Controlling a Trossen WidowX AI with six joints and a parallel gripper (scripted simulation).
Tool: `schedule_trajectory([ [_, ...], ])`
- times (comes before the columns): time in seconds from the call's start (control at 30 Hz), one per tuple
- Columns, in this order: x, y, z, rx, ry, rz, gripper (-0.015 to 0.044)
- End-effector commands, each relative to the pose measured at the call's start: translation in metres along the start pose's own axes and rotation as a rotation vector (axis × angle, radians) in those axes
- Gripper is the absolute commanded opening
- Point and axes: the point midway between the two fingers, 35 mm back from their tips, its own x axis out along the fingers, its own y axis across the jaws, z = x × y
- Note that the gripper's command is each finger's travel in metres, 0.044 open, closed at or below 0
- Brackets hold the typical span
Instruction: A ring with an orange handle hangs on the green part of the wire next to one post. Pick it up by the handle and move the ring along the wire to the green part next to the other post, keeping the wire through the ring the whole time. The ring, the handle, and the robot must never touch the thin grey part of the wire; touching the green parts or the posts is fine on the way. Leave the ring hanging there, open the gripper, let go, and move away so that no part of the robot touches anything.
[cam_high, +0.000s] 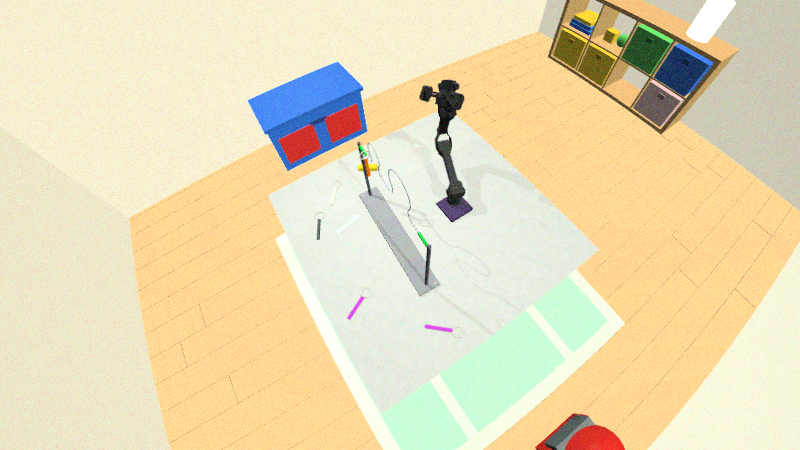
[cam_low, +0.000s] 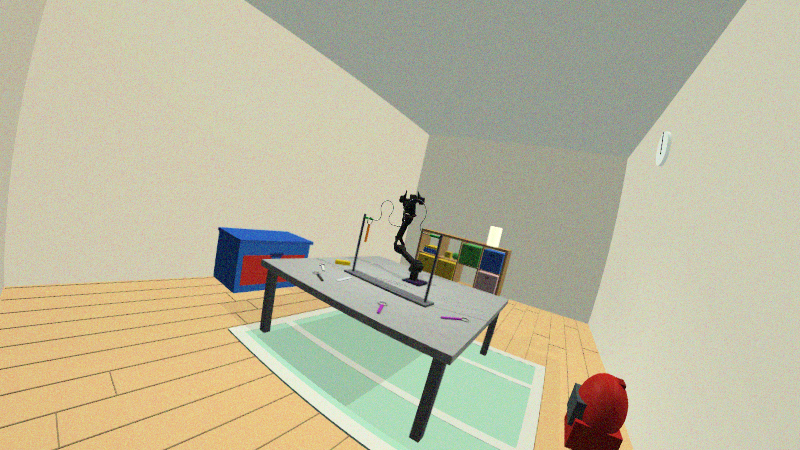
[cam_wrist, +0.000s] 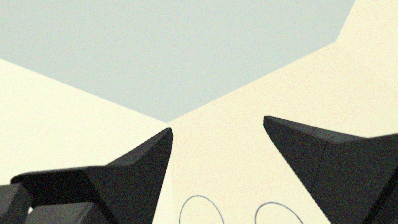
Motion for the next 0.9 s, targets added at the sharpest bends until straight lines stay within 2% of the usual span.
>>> schedule_trajectory([
  [0.0,0.000,0.001,0.000,0.000,0.000,0.000,0.0374],
  [0.27,0.020,0.042,-0.010,-0.045,0.000,0.022,0.0164],
  [0.57,0.046,0.097,-0.048,-0.219,-0.002,0.057,0.0160],
  [0.87,0.072,0.120,-0.110,-0.373,0.050,0.089,0.0160],
])
